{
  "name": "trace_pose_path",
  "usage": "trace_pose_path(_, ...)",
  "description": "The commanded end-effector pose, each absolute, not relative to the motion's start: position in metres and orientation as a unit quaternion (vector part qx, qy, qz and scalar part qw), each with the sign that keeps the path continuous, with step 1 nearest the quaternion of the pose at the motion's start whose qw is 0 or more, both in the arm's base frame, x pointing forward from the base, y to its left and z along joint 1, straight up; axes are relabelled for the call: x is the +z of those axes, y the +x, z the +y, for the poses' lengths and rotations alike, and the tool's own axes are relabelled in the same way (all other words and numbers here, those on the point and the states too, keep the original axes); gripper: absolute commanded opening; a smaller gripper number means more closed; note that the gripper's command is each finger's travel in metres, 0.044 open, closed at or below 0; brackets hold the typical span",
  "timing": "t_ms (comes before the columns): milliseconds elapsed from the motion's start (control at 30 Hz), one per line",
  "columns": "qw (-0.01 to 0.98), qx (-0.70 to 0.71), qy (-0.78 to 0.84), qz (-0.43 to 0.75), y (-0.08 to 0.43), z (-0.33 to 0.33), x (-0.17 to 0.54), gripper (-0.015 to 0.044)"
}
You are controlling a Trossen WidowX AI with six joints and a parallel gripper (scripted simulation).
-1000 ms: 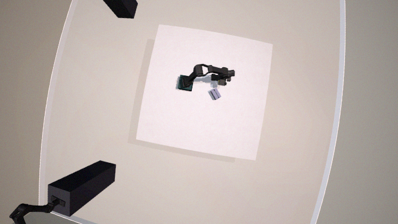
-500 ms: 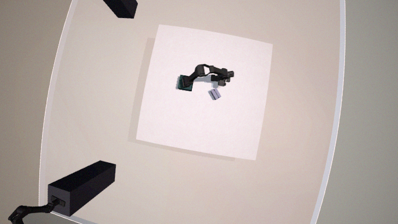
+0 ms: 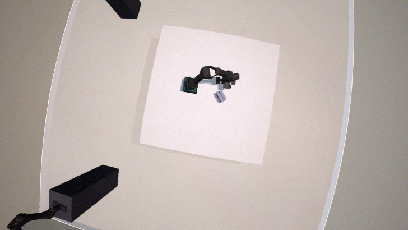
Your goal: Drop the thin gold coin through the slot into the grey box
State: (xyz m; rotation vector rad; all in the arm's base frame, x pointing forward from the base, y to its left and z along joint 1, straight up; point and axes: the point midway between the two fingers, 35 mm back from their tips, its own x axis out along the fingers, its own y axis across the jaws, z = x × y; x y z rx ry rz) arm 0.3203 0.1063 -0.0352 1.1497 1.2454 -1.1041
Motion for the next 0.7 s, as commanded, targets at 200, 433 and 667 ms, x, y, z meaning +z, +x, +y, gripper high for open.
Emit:
trace_pose_path(200,0.531,-0.464,0.482,0.52,0.321,0.106,-0.032,0.0)
trace_pose_path(433,0.531,-0.464,0.482,0.52,0.322,0.106,-0.015,0.0)
trace_pose_path(667,0.531,-0.464,0.482,0.52,0.323,0.106,0.002,0.0)
